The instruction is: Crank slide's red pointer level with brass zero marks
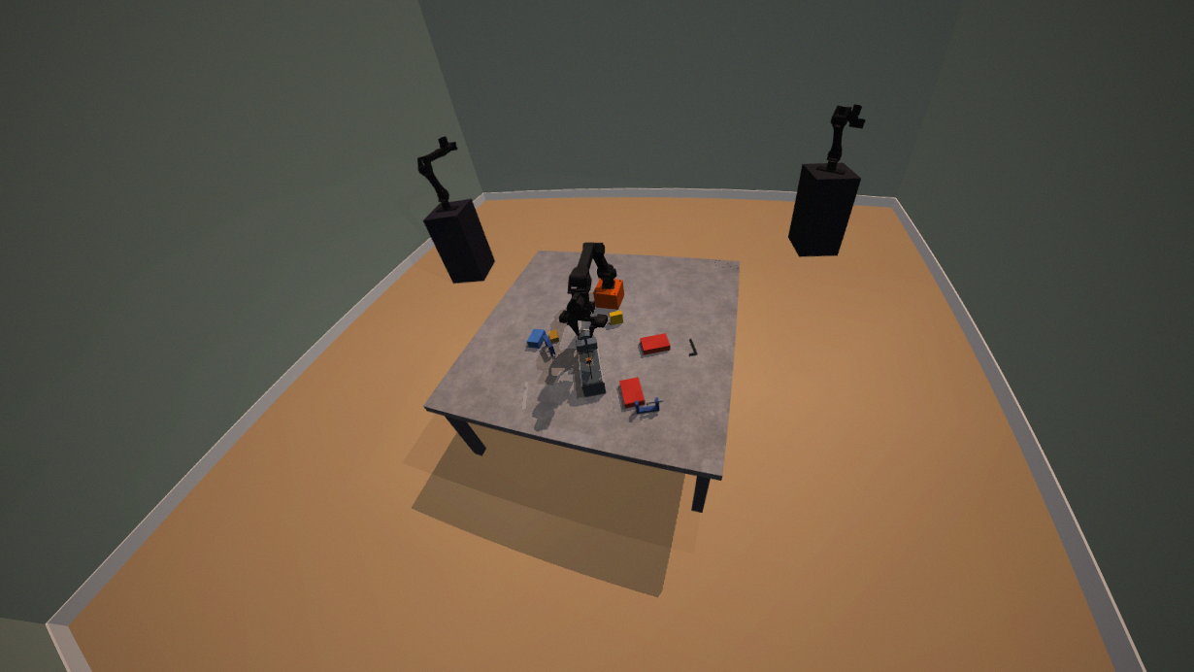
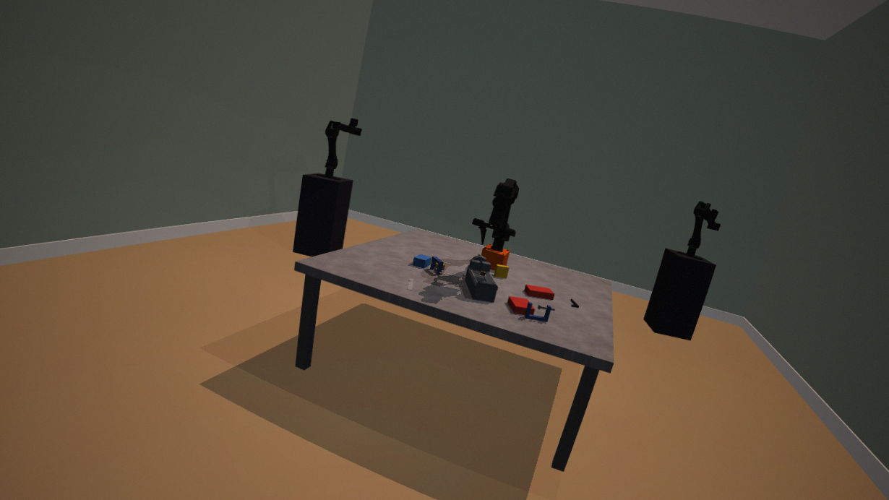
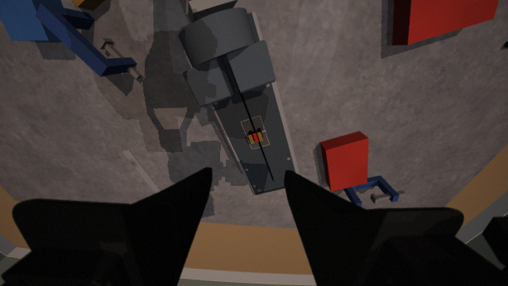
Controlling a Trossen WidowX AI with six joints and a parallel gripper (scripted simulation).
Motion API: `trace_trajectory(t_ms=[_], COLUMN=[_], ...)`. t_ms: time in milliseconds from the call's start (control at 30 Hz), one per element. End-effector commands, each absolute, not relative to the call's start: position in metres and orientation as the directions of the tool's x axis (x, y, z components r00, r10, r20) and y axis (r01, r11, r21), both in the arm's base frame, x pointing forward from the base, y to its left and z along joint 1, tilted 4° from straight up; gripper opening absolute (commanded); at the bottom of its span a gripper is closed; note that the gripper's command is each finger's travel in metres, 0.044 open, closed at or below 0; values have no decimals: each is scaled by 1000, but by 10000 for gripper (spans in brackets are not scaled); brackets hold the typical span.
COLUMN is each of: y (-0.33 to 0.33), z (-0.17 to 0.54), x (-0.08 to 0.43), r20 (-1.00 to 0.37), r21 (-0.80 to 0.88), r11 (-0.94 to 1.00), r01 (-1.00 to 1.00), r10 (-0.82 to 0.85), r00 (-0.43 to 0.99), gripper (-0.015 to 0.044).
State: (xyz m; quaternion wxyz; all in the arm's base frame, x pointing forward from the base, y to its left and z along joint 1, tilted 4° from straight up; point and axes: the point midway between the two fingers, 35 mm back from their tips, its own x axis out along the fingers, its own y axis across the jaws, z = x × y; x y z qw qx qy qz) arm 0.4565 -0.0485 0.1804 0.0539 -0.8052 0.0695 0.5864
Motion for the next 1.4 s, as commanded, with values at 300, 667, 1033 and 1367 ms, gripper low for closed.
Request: trace_trajectory(t_ms=[300, 667, 1033, 1367], y=[-48, -48, -48, -48], z=[180, 180, 180, 180], x=[457, 457, 456, 456], r20=[-952, -952, -952, -952], r21=[-6, -6, -6, -6], r11=[-985, -985, -985, -985], r01=[-175, -175, -175, -175], r10=[-48, -48, -48, -48], r00=[303, 303, 303, 303], gripper=[335, 46, 0, 53])
